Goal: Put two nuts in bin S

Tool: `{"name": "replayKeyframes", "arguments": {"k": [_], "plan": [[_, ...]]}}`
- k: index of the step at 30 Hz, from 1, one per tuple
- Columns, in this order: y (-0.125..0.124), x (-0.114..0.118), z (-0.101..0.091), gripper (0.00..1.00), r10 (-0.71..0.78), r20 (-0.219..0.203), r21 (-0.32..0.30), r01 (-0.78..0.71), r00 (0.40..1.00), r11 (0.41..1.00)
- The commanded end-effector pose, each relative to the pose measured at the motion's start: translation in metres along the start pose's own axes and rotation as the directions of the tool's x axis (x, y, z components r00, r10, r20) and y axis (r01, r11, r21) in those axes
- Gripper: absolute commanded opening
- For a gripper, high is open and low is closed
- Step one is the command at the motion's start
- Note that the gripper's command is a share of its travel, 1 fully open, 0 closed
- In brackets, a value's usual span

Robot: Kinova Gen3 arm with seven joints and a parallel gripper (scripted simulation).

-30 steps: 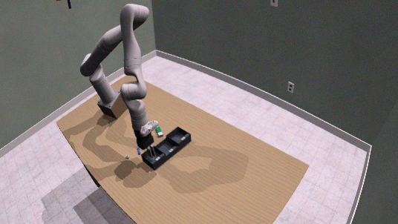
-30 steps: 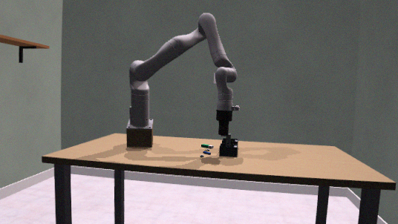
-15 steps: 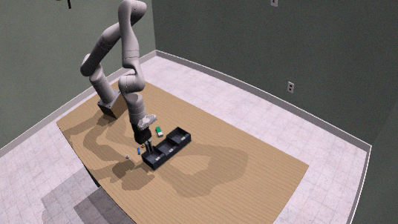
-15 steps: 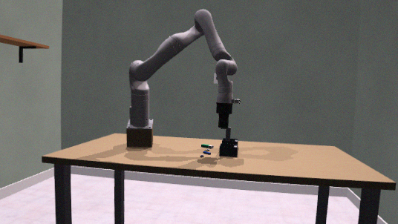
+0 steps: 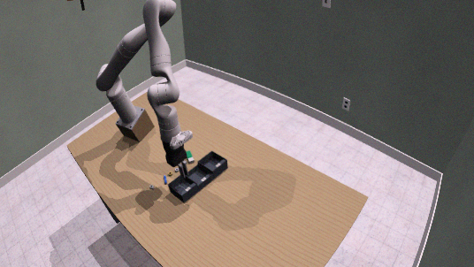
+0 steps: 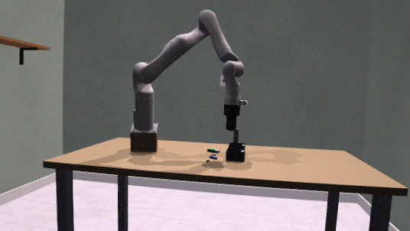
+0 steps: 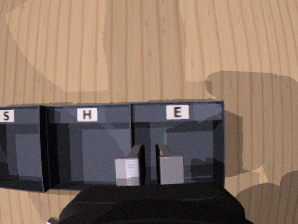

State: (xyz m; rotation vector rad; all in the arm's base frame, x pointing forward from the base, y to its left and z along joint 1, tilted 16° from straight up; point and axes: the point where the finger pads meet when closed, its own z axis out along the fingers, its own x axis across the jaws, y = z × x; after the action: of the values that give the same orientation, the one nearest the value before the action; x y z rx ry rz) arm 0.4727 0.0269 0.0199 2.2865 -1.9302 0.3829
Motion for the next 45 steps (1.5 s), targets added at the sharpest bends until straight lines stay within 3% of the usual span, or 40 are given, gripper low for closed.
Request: {"name": "replayKeyframes", "arguments": {"k": [1,11,16,40,45], "plan": [[-0.001,-0.020,-0.001,0.31,-0.024,-0.003,0.002,0.024,1.000,1.000],[-0.002,-0.059,-0.001,0.31,-0.024,-0.003,0.002,0.024,1.000,1.000],[-0.002,-0.059,-0.001,0.31,-0.024,-0.003,0.002,0.024,1.000,1.000],[-0.002,-0.059,0.058,0.31,-0.024,-0.003,0.002,0.024,1.000,1.000],[-0.002,-0.059,0.059,0.31,-0.024,-0.003,0.002,0.024,1.000,1.000]]}}
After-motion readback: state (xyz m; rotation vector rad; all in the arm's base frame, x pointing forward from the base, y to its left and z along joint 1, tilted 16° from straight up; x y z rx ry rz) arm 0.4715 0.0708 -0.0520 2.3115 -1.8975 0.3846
